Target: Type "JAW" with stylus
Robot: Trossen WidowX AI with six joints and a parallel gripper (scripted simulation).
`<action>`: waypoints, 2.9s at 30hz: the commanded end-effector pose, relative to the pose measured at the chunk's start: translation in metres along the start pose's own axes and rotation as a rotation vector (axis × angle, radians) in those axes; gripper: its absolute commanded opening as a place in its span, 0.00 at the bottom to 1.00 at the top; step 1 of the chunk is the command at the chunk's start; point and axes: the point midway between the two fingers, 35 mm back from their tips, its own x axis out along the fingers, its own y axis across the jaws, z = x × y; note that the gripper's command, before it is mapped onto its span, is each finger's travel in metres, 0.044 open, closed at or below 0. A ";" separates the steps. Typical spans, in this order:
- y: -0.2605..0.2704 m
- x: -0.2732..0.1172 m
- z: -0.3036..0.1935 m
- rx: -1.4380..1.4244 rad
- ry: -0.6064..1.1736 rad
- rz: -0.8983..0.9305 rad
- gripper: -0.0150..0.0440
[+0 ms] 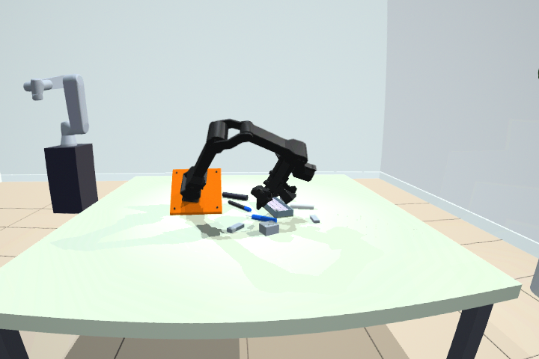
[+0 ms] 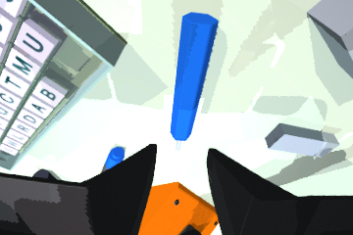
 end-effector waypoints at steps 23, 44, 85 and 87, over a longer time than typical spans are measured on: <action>-0.002 0.018 0.012 0.011 0.002 0.005 0.51; -0.002 0.031 0.020 0.011 0.002 0.005 0.51; 0.017 -0.005 -0.001 -0.112 -0.113 0.108 0.25; 0.023 -0.005 0.000 -0.147 -0.153 0.137 0.25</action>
